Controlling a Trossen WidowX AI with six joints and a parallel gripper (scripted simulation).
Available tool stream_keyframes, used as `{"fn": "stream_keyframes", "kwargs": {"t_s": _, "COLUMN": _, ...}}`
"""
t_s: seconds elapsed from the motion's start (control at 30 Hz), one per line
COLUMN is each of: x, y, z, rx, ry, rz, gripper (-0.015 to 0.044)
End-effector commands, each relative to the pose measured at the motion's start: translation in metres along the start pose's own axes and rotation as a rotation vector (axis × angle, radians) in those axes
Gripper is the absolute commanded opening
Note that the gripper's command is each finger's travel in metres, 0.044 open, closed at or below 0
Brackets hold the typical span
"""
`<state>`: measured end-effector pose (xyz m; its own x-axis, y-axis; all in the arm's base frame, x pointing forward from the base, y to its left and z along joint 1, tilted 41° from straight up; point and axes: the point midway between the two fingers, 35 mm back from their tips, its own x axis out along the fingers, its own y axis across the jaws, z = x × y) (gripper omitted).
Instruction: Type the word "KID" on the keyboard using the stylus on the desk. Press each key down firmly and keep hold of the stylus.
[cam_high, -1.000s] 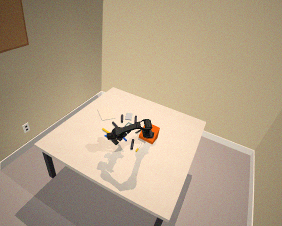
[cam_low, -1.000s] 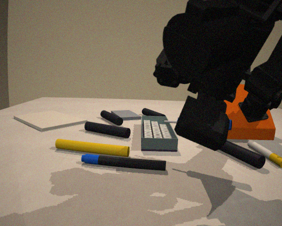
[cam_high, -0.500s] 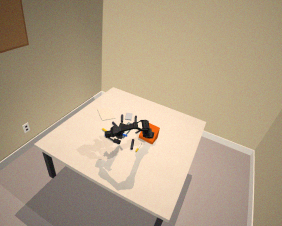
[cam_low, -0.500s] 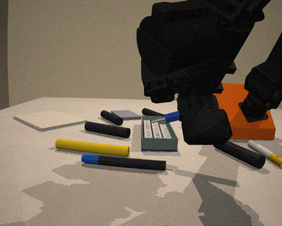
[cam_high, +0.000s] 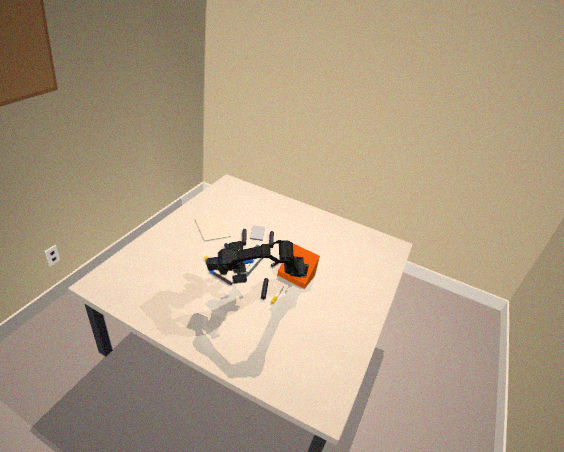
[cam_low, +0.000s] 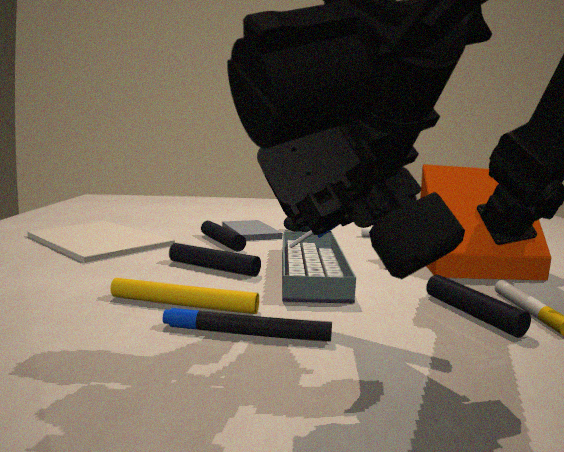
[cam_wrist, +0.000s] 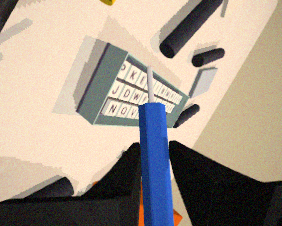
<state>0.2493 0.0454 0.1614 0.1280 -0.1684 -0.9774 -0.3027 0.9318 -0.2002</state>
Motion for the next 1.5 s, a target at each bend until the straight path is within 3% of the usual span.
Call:
{"fn": "stream_keyframes", "kwargs": {"t_s": 0.0, "x": 0.002, "y": -0.008, "z": 0.002, "rx": -0.111, "ry": 0.017, "rz": -0.017, "gripper": 0.0}}
{"fn": "stream_keyframes", "kwargs": {"t_s": 1.0, "x": 0.022, "y": -0.06, "z": 0.006, "rx": -1.033, "ry": 0.207, "rz": -0.014, "gripper": 0.0}}
{"fn": "stream_keyframes", "kwargs": {"t_s": 1.47, "x": 0.043, "y": -0.037, "z": 0.017, "rx": -1.054, "ry": 0.21, "rz": -0.01, "gripper": 0.0}}
